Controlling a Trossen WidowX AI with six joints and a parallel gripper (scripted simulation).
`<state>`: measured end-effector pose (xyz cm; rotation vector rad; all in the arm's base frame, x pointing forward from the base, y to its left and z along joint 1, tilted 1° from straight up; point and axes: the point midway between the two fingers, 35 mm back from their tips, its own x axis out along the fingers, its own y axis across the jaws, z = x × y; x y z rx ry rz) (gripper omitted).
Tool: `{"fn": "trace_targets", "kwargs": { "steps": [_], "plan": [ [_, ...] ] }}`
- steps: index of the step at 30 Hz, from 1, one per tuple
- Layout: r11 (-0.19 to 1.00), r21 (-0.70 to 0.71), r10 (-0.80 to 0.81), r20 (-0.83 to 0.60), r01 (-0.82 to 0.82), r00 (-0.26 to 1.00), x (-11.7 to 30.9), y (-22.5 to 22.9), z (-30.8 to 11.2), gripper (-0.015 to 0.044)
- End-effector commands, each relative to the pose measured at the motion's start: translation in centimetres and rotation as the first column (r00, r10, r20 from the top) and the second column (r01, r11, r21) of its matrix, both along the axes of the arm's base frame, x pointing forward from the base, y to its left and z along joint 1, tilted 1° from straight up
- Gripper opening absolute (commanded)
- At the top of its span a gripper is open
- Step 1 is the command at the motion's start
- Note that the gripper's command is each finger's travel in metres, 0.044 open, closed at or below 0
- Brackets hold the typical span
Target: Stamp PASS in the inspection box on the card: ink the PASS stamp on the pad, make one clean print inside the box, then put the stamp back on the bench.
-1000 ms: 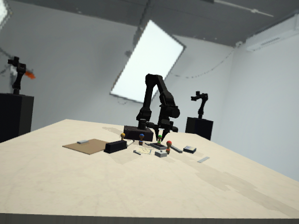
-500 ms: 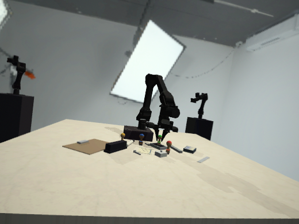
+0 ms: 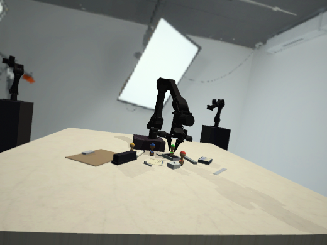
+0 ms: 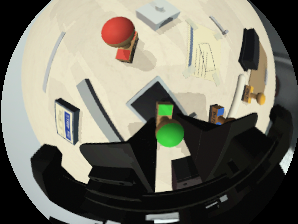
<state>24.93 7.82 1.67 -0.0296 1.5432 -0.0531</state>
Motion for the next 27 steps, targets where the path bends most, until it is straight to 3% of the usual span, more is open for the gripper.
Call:
{"fn": "trace_targets", "kwargs": {
  "steps": [1,27],
  "plan": [
    [1.000,-0.002,0.000,0.004,0.000,1.000,0.1,0.0,-0.1,0.0000],
    [1.000,-0.002,0.000,0.004,0.000,1.000,0.1,0.0,1.5,0.0000]
  ]
}}
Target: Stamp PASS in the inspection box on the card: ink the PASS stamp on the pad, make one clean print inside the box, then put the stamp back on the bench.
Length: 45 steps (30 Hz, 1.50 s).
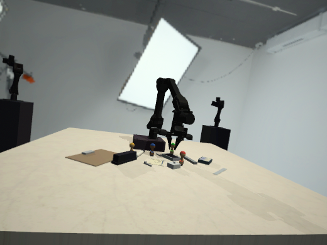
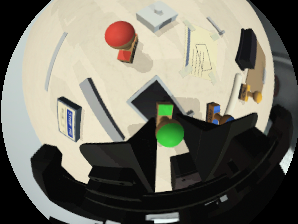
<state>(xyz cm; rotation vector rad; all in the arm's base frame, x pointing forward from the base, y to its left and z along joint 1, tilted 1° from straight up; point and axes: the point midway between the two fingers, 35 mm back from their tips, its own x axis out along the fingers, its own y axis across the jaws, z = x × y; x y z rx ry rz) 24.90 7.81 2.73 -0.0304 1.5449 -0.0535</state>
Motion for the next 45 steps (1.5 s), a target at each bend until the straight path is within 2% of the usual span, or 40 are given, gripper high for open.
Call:
{"fn": "trace_targets", "kwargs": {
  "steps": [1,28,45],
  "plan": [
    [1.000,-0.001,0.000,0.006,0.000,1.000,0.2,0.0,0.6,0.0000],
    [1.000,-0.001,0.002,0.006,-0.002,1.000,0.1,0.0,4.7,0.0000],
    [0.963,-0.015,0.268,0.009,-0.268,0.963,6.3,-7.1,5.1,0.0000]
  ]
}}
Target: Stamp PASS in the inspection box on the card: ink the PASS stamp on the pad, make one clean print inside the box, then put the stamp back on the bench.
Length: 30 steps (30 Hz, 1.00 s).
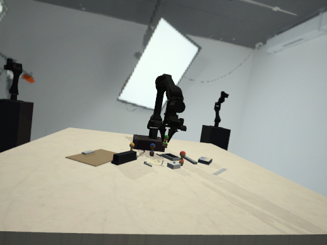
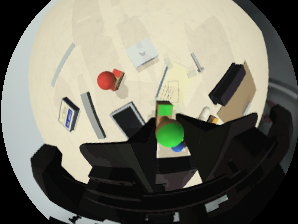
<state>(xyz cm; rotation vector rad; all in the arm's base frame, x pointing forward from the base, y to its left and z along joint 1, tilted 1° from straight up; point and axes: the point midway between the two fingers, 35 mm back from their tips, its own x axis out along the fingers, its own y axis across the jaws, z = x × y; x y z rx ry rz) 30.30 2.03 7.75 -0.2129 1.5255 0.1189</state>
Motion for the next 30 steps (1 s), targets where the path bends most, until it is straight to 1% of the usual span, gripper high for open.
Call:
{"fn": "trace_targets", "kwargs": {
  "steps": [1,6,30],
  "plan": [
    [0.998,-0.005,0.061,0.004,-0.061,0.998,1.3,-1.8,0.1,0.0000],
    [0.993,-0.011,0.118,0.004,-0.118,0.993,2.3,-3.8,0.1,0.0000],
    [0.993,-0.011,0.118,0.005,-0.118,0.993,2.5,-3.8,-1.3,0.0000]
  ]
}}
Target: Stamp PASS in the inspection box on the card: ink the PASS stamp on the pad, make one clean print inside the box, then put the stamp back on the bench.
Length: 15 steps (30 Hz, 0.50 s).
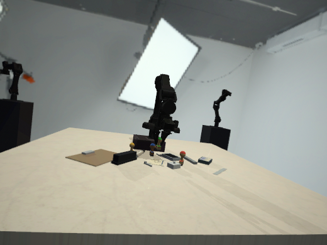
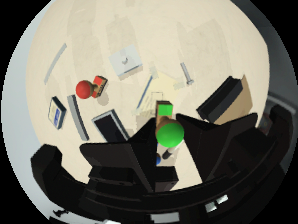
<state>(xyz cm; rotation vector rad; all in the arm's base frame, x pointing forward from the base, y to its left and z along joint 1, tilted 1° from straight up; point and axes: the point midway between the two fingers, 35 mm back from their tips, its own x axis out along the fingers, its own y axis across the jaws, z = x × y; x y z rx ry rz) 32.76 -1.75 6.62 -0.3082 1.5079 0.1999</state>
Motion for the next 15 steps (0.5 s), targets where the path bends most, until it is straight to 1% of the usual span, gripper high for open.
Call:
{"fn": "trace_targets", "kwargs": {
  "steps": [1,15],
  "plan": [
    [1.000,0.000,0.005,-0.001,-0.005,1.000,0.01,0.00,-0.28,0.0000],
    [1.000,0.000,0.005,0.000,-0.005,1.000,0.08,-0.02,-1.22,0.0000]
  ]
}}
